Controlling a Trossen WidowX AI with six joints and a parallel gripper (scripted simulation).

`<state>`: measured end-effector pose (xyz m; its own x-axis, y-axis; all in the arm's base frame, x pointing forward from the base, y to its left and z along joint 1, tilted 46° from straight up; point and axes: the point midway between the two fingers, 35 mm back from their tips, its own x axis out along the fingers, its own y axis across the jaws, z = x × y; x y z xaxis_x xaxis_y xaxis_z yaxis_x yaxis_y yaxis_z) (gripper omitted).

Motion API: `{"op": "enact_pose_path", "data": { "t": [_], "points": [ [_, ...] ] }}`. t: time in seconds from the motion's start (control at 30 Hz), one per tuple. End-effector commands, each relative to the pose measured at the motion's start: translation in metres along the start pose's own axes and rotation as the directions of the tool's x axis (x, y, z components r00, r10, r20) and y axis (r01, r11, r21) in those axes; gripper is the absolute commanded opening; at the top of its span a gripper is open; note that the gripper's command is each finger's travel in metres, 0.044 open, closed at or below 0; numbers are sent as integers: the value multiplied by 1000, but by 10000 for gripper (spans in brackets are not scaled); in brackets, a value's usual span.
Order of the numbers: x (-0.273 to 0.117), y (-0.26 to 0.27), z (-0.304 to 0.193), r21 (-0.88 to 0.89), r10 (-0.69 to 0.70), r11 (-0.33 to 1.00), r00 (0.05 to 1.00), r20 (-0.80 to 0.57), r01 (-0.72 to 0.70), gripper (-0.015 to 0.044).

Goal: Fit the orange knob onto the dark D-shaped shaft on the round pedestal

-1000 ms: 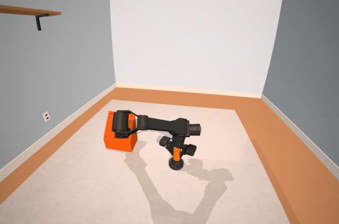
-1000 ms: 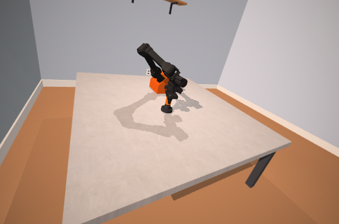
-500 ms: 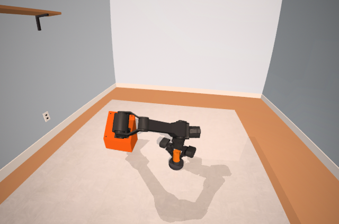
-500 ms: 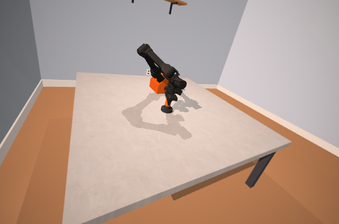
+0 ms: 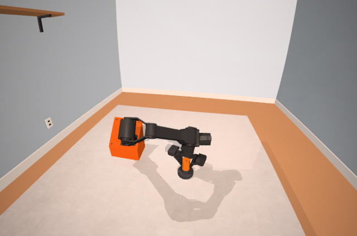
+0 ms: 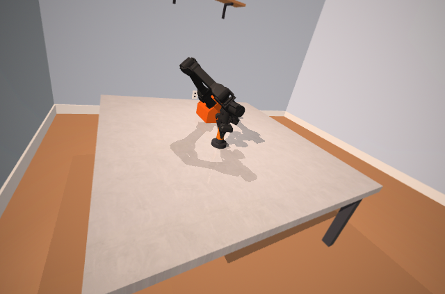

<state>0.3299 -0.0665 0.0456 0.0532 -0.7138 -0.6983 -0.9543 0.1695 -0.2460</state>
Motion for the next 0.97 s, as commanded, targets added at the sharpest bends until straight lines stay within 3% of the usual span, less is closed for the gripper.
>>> {"op": "enact_pose_path", "data": {
  "t": [0.0, 0.17, 0.37, 0.6, 0.93],
  "points": [
    [0, 0, 0, 0, -1, 1000, 1000, 0, 1, 315],
    [0, 0, 0, 0, -1, 1000, 1000, 0, 1, 440],
    [-3, -1, 1, 0, -1, 1000, 1000, 1, 1, 440],
    [-93, 0, 1, -1, 2, 1000, 1000, 3, -2, 440],
    [-96, 0, 3, -1, 2, 1000, 1000, 3, -2, 440]
  ]
}}
